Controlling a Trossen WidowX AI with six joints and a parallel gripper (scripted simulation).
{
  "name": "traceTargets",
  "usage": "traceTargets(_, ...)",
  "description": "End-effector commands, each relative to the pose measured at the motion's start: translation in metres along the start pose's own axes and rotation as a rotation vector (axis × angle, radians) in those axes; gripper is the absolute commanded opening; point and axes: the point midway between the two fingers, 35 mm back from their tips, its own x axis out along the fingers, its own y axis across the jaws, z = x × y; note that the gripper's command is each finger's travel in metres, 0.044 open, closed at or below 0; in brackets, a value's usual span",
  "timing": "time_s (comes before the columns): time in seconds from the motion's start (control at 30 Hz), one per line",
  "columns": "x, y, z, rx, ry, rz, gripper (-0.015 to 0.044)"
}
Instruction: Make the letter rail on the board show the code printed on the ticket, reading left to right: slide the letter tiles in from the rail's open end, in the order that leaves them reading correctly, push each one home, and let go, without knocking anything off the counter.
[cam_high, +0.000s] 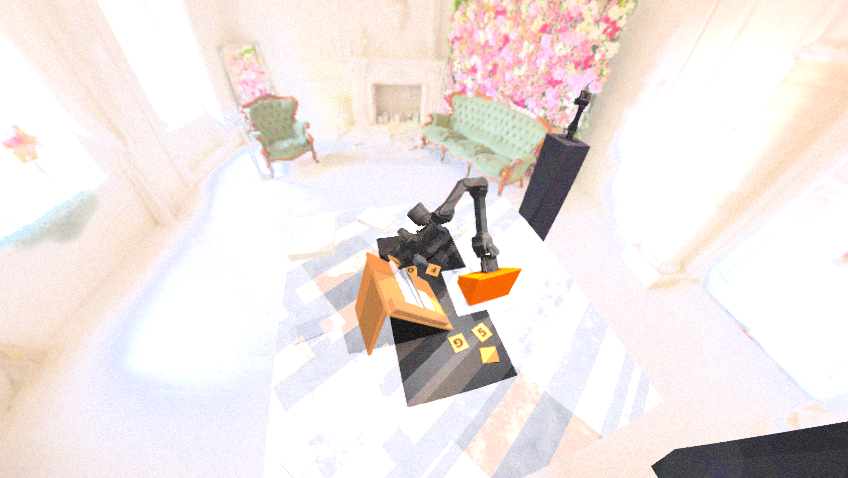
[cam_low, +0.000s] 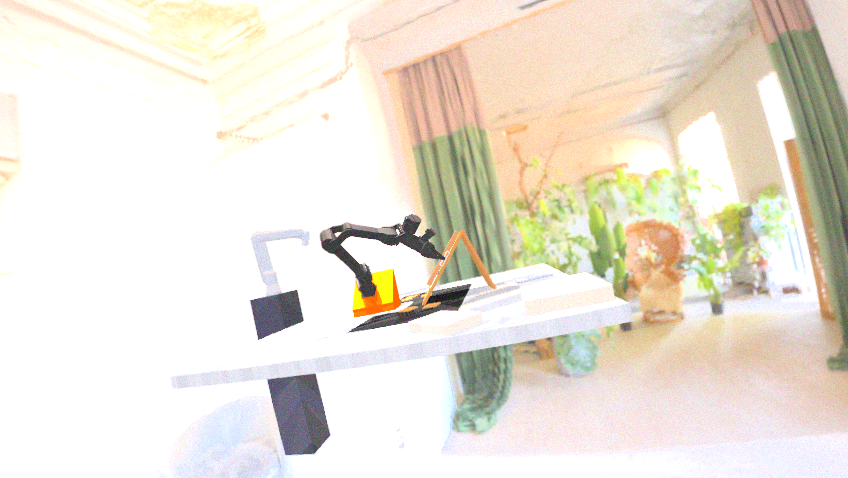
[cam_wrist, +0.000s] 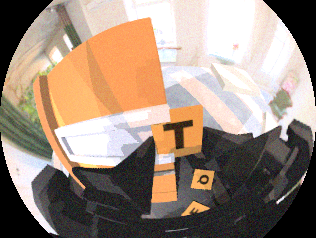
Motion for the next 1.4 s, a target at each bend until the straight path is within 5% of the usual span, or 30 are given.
traceTargets(0.0,0.0,0.002,0.0,0.005,-0.001,-0.002,0.0)
traceTargets(1.37,0.0,0.023,0.001,0.005,-0.001,-0.001,0.0)
